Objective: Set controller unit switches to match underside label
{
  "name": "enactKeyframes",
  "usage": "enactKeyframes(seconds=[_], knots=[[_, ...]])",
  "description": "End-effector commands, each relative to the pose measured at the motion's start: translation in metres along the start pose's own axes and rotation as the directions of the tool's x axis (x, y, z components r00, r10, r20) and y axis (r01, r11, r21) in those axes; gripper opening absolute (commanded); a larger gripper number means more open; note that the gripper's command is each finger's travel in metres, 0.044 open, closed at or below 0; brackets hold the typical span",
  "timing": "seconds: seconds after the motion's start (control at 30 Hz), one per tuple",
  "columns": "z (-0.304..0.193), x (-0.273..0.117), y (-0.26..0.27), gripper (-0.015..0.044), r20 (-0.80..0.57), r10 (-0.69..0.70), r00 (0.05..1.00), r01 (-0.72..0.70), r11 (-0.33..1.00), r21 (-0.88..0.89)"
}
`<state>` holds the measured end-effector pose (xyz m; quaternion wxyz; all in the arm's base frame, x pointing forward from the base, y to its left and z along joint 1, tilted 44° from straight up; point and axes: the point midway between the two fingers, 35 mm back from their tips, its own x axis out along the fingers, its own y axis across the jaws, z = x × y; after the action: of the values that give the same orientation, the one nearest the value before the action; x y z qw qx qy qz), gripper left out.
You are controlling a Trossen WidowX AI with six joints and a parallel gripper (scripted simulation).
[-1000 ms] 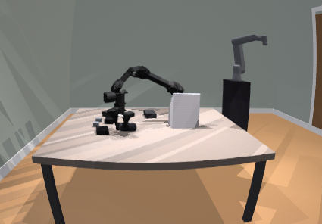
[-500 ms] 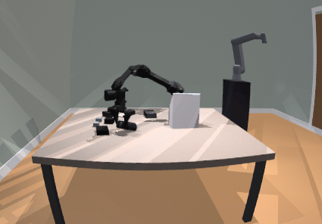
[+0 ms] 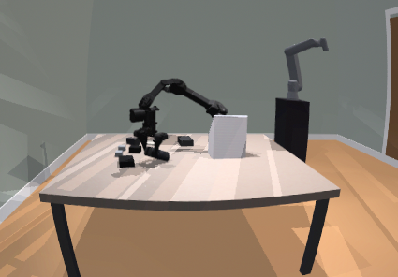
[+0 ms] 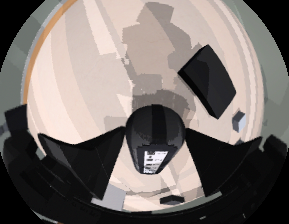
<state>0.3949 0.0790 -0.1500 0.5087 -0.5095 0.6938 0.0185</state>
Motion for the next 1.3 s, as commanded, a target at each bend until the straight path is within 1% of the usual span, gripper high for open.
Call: enactKeyframes(seconds=[0.0, 1.27], knots=[[-0.004, -0.007, -0.002, 0.0336, 0.002, -0.002, 1.000, 0.002, 1.000, 0.002], [-0.026, -0.029, -0.002, 0.0336, 0.001, -0.001, 1.000, 0.001, 1.000, 0.002]])
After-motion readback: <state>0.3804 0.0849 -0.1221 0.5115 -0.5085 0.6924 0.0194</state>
